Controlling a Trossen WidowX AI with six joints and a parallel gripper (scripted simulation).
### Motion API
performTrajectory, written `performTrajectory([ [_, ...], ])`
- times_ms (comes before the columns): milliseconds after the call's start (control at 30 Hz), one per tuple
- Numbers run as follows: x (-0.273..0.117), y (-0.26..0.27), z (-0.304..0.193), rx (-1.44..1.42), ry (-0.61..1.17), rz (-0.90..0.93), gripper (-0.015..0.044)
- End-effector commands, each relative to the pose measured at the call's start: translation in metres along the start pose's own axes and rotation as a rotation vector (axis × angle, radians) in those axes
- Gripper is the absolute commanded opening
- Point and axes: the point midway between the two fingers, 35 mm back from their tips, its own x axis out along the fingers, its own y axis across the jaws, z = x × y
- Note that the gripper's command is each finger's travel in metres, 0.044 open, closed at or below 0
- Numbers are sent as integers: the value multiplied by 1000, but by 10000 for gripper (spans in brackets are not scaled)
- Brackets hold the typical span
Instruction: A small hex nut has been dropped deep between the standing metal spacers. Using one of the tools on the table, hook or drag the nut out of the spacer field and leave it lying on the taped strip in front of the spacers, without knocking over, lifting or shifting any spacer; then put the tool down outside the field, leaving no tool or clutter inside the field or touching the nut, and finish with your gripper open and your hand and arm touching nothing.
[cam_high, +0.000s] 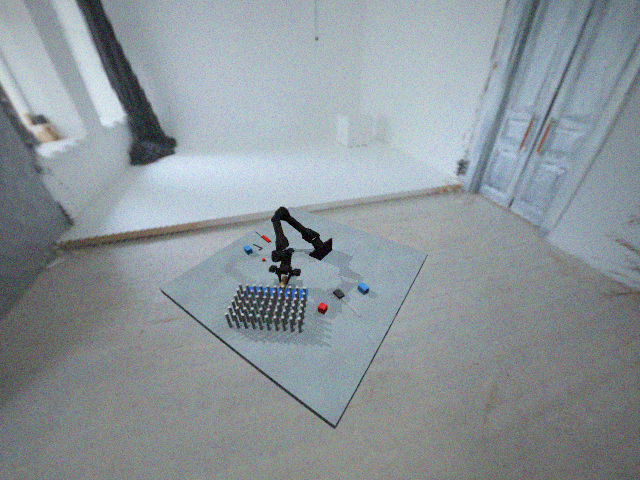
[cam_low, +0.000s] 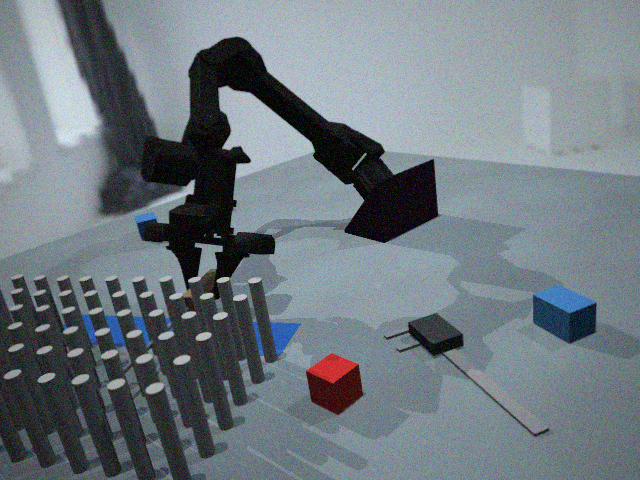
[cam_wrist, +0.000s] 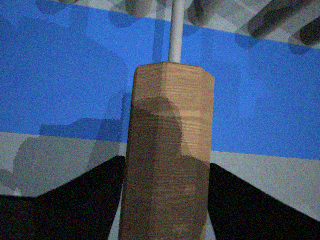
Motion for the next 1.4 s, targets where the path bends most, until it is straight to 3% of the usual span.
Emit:
performTrajectory([
  [0, 0, -2, 3, 8, -3, -7, 0],
  [1367, 18, 3, -7, 0, -1, -3, 0],
])
